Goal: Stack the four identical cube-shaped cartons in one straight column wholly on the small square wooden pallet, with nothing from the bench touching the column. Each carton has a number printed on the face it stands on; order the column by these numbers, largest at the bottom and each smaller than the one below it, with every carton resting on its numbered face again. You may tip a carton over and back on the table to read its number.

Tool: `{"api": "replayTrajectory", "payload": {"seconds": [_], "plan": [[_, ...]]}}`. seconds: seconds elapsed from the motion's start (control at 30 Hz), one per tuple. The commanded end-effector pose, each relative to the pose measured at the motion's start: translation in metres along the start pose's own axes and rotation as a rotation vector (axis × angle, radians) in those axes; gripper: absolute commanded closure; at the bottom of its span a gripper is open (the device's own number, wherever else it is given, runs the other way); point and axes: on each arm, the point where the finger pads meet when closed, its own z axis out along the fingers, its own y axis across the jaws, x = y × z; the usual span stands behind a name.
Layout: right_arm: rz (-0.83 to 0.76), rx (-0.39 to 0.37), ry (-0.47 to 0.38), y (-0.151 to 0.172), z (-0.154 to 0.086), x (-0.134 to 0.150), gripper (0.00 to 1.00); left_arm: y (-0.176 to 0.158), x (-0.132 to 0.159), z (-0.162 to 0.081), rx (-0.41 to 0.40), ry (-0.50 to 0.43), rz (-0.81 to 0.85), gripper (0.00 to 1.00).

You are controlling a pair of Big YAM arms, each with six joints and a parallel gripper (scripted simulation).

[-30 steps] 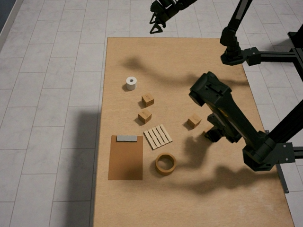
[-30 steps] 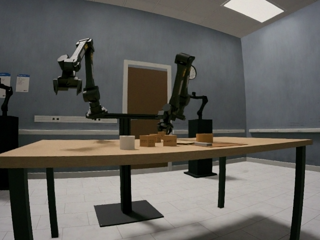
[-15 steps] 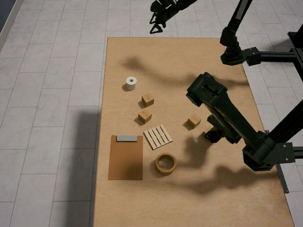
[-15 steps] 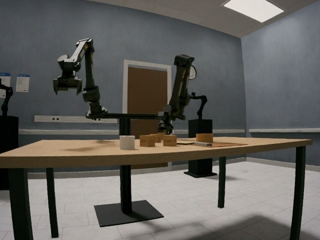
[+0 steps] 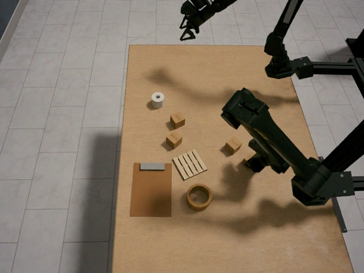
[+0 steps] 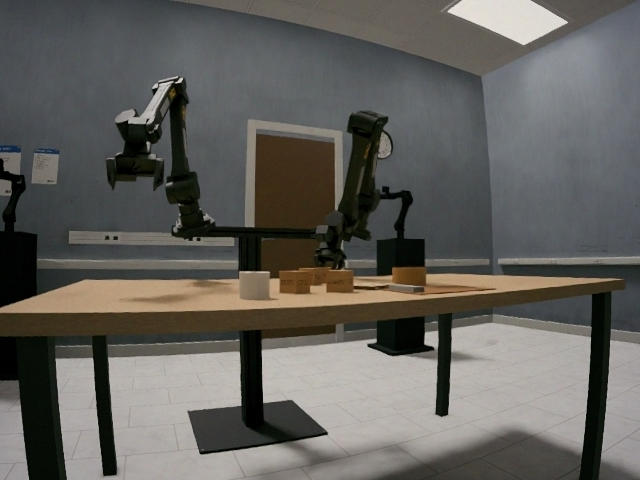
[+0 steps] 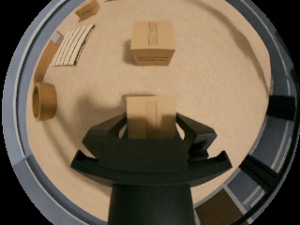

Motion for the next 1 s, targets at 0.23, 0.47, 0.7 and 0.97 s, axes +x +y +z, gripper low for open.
{"api": "replayTrajectory", "payload": {"seconds": [0.23, 0.47, 0.7, 0.97], "plan": [[-0.015, 0.008, -0.028, -0.004, -0.002, -0.016, 0.0, 0.004, -0.003, 0.003, -0.008, -0.012, 0.001, 0.5], [-0.015, 0.008, -0.028, -0.004, -0.002, -0.016, 0.0, 0.002, 0.002, -0.007, 0.003, 0.0, 0.006, 0.21], [-0.015, 0.008, -0.028, -0.004, -0.002, -0.016, 0.0, -0.003, 0.015, -0.018, 0.018, 0.032, 0.02, 0.21], [-0.015, 0.008, -0.028, -0.004, -0.002, -0.016, 0.0, -0.001, 0.011, -0.03, 0.014, 0.02, 0.016, 0.21]]}}
